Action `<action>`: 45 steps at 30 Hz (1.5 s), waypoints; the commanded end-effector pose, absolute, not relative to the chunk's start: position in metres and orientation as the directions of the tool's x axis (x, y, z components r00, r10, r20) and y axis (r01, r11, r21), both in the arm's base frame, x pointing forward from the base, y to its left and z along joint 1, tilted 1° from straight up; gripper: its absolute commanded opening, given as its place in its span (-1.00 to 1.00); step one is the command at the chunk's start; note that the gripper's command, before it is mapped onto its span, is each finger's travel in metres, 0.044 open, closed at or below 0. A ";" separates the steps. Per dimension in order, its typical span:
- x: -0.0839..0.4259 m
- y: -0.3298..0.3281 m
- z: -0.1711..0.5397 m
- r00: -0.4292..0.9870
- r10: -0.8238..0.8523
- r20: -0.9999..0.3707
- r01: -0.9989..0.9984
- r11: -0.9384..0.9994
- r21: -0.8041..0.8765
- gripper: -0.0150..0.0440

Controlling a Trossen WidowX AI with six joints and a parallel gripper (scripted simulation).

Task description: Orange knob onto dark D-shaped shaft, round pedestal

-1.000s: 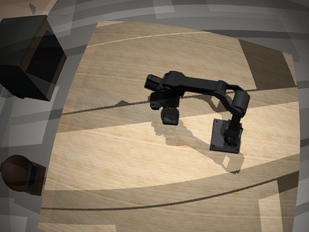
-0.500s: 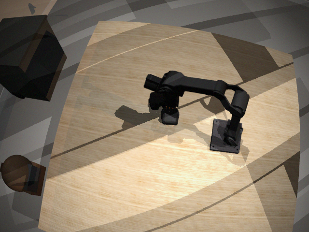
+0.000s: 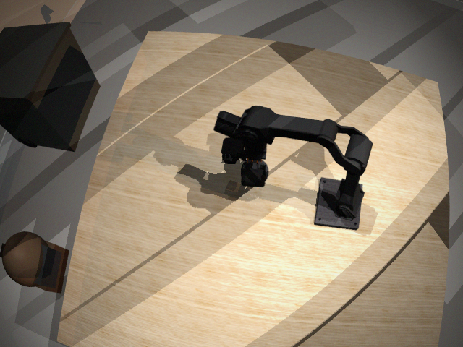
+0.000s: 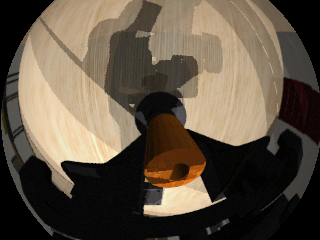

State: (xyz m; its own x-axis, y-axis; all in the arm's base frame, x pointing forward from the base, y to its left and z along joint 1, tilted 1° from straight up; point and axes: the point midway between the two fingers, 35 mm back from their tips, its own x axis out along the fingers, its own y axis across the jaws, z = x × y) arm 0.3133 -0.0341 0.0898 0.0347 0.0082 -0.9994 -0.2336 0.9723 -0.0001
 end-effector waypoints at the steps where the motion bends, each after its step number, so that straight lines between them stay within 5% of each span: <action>1: 0.314 -0.034 0.091 0.039 0.011 -0.999 -0.233 0.972 0.001 -0.49; 14: 0.309 -0.034 0.094 0.038 0.011 -0.999 -0.427 0.904 -0.007 -0.49; 45: 0.314 -0.034 0.090 0.039 0.011 -0.999 -0.430 0.903 -0.007 -0.49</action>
State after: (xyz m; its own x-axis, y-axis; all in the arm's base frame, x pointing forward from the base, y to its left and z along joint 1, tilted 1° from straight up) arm 0.3133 -0.0344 0.0904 0.0357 0.0081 -0.9993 -0.4299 0.9028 -0.0081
